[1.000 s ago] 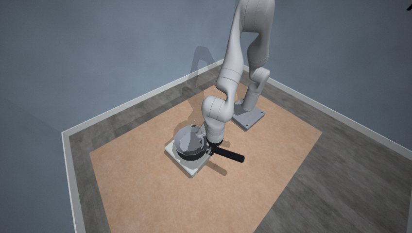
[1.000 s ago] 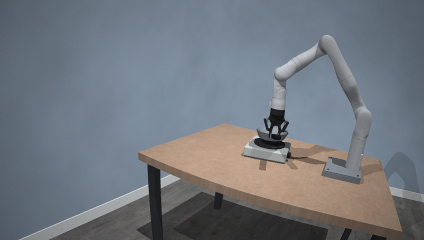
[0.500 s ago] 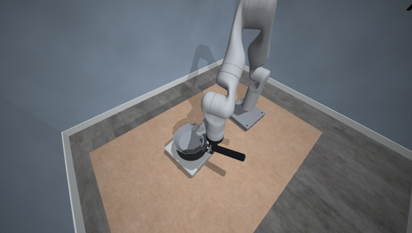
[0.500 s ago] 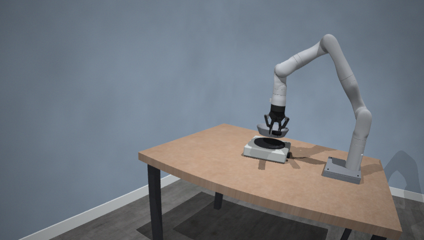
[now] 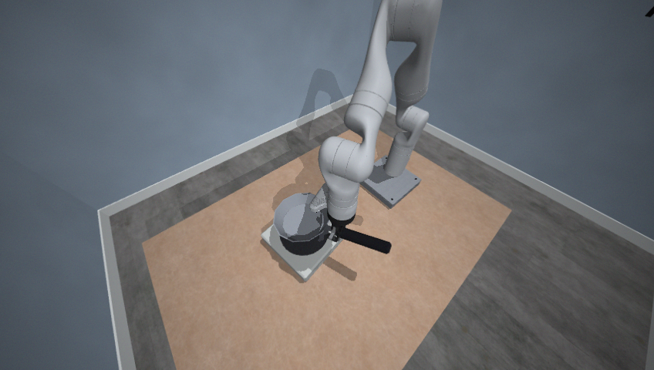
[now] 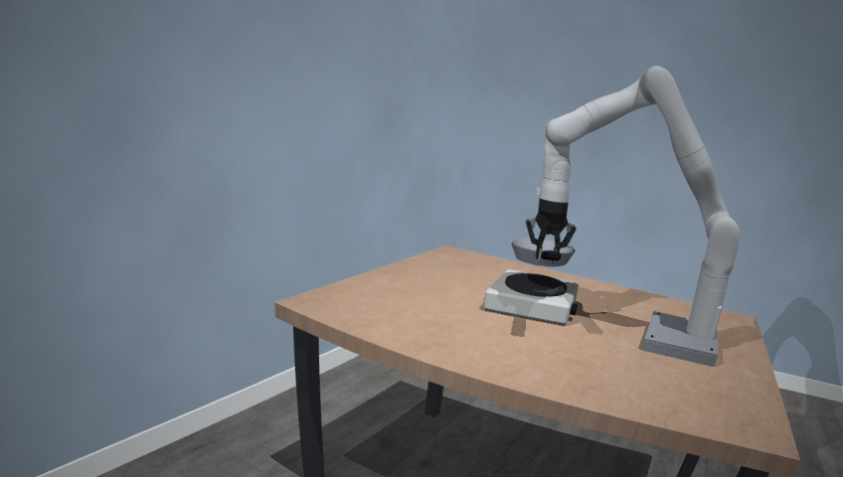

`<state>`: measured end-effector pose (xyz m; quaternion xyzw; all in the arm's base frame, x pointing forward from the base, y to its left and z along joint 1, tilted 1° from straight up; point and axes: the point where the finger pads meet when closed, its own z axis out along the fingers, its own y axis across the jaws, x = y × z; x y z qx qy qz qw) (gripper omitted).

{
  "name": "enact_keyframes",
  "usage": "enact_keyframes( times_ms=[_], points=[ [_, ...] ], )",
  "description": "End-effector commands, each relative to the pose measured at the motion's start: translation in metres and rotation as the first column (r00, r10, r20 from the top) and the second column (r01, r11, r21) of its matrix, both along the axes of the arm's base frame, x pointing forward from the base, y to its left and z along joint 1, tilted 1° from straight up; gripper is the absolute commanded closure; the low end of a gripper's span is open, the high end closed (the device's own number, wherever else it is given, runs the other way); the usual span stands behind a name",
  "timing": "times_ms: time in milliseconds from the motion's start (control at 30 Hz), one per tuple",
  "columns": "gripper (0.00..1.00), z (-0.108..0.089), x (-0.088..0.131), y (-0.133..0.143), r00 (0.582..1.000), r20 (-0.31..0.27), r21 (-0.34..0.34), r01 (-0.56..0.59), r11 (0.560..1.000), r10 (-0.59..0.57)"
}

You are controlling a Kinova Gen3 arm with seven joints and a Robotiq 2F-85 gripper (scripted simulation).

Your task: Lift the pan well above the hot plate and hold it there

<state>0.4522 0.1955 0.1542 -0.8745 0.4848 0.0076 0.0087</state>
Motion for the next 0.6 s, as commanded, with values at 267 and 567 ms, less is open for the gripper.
enact_keyframes(
  times_ms=[267,567],
  points=[
    [1.0,0.019,0.003,0.0,1.0,0.009,0.003,0.001,1.0,-0.001],
    [1.0,0.036,0.003,0.0,1.0,0.009,0.003,0.001,1.0,-0.001]
  ],
)
